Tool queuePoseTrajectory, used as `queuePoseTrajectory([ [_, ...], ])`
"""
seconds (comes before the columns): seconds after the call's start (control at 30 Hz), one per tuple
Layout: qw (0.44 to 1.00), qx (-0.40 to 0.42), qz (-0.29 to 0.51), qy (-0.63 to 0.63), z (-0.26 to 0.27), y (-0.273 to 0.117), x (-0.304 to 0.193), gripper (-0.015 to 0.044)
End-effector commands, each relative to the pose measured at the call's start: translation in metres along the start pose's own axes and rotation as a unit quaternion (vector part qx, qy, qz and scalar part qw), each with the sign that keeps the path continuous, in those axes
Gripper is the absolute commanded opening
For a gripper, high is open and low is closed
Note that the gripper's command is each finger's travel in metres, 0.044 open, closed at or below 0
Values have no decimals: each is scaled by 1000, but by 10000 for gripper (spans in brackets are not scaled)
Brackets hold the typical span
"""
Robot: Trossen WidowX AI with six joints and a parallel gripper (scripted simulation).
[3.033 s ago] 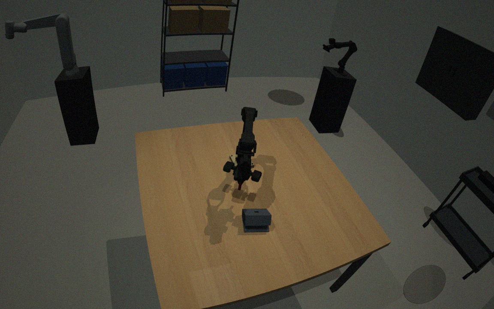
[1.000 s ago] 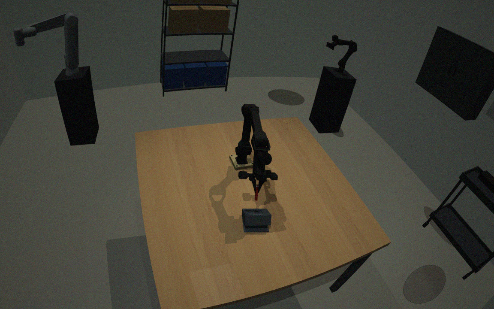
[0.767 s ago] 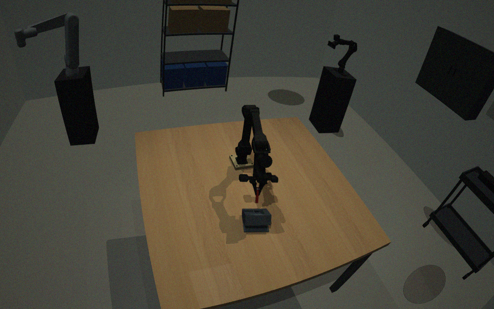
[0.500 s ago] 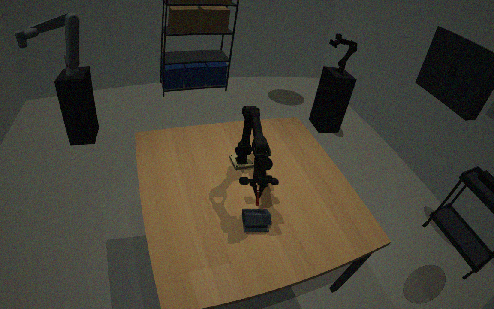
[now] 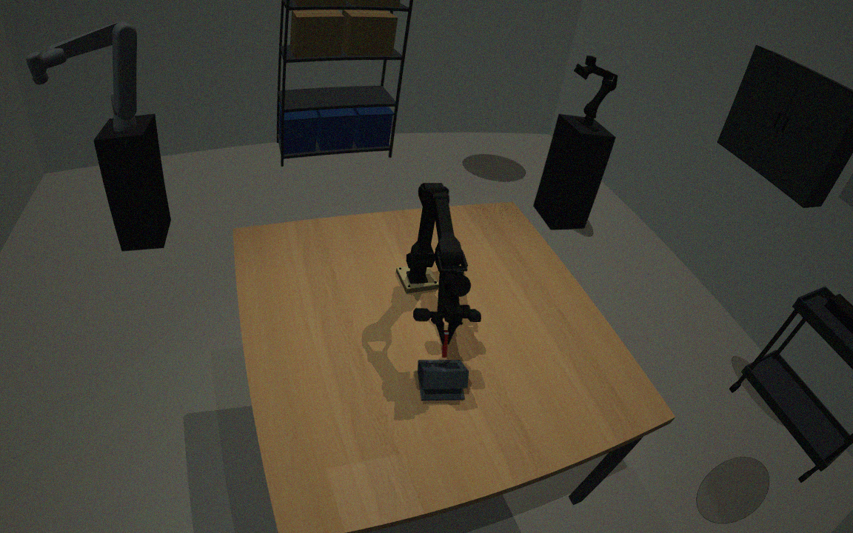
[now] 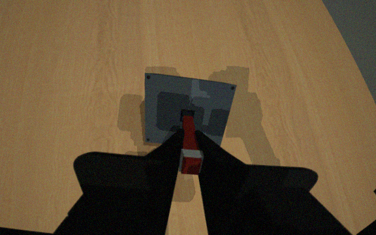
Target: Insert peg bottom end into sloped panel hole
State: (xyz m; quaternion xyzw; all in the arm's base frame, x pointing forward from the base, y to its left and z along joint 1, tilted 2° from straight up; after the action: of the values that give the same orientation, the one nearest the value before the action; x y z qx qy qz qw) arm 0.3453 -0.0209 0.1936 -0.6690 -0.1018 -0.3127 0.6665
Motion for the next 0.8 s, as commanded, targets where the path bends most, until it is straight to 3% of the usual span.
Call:
queuePoseTrajectory([
  [0.0, 1000, -3, 4, -2, 0, 8, -1, 0],
  [0.77, 1000, -1, -1, 0, 0, 17, 0, 0],
])
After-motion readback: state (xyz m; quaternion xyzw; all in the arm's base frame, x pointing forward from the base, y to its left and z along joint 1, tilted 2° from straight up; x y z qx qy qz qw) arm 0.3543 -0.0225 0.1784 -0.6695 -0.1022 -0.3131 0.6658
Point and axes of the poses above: the point midway between the two fingers, 35 mm back from their tips, its own y axis out along the fingers, its own z axis across the jaws, x = y × z, the point moved 8 cm from there along -y, back along the fingers, and after that the axes turned 9 degrees about y, right-handed, at the moved point
